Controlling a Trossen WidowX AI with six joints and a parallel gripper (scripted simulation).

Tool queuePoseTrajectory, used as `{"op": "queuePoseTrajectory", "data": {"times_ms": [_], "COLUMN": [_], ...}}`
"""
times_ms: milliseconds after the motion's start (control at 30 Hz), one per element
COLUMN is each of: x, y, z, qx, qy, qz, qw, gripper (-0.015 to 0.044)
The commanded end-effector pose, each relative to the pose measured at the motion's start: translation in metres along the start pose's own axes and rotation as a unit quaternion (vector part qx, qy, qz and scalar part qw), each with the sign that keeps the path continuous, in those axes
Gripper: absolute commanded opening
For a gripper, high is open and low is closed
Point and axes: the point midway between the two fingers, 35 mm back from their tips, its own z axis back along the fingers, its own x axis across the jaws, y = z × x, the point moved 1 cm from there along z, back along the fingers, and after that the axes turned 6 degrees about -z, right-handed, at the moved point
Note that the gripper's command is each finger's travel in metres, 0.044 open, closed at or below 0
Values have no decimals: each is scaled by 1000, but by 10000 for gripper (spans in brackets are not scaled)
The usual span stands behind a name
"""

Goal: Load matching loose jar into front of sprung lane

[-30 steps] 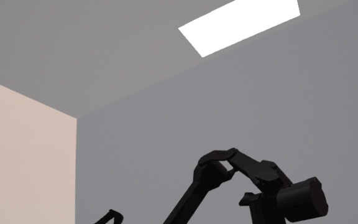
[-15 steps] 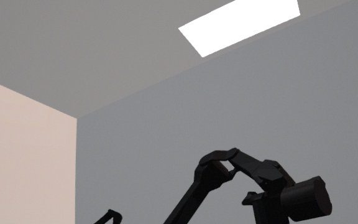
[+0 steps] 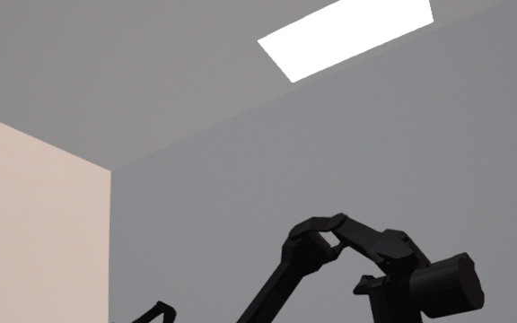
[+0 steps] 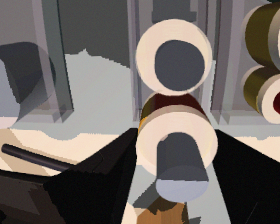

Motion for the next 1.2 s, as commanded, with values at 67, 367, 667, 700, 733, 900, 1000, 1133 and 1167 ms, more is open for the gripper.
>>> {"op": "queuePoseTrajectory", "data": {"times_ms": [67,367,667,700,733,900,1000,1133,1167], "x": [3,4,5,5,5,5,5,5,5], "y": [-11,-14,-17,-17,-18,-19,-20,-20,-20], "z": [4,5,6,6,6,7,7,6,6], "qx": [-13,-13,-13,-13,-13,-13,-13,-13,-13], "qy": [-4,-4,-4,-4,-4,-4,-4,-4,-4], "qz": [6,6,6,6,6,6,6,6,6], "qw": [1000,1000,1000,1000,1000,1000,1000,1000,1000], "gripper": [0,0,0,0,0,0,0,0,0]}}
